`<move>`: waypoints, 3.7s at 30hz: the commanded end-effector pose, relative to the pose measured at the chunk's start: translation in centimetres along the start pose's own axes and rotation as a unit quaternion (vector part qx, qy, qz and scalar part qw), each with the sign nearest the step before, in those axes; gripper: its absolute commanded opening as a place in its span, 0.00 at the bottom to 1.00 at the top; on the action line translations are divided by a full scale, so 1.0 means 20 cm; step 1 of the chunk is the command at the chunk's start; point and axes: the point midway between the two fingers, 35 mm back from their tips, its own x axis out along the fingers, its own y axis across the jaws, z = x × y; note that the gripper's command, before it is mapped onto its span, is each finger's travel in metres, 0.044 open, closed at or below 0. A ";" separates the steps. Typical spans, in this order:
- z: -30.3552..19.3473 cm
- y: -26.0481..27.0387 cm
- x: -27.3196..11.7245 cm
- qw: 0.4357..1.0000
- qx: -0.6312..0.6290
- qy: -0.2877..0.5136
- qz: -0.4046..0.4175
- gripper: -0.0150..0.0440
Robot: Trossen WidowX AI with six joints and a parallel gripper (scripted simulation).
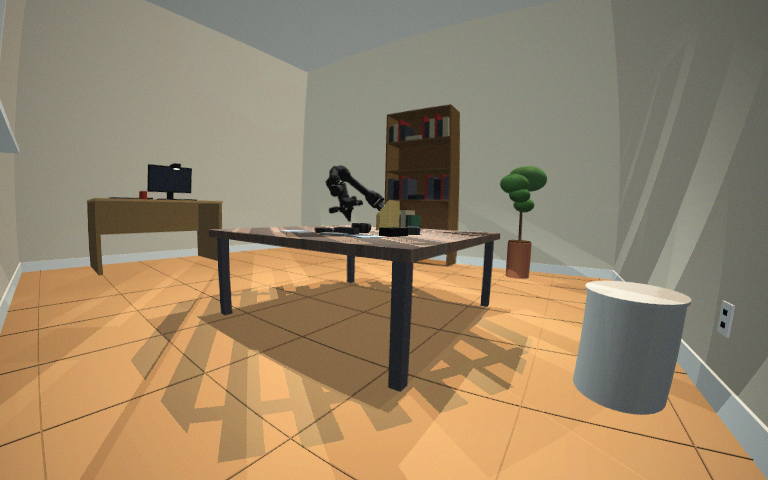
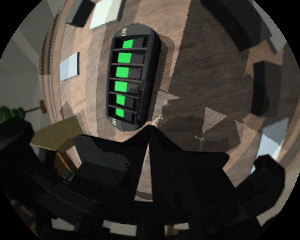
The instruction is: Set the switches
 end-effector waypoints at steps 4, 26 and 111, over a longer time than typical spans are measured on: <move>0.00 -0.01 -0.02 1.000 0.002 -0.004 0.003 0.25; 0.10 0.27 -0.06 0.990 0.002 -0.009 -0.143 0.25; 0.21 0.33 0.09 0.990 0.006 -0.005 -0.143 0.25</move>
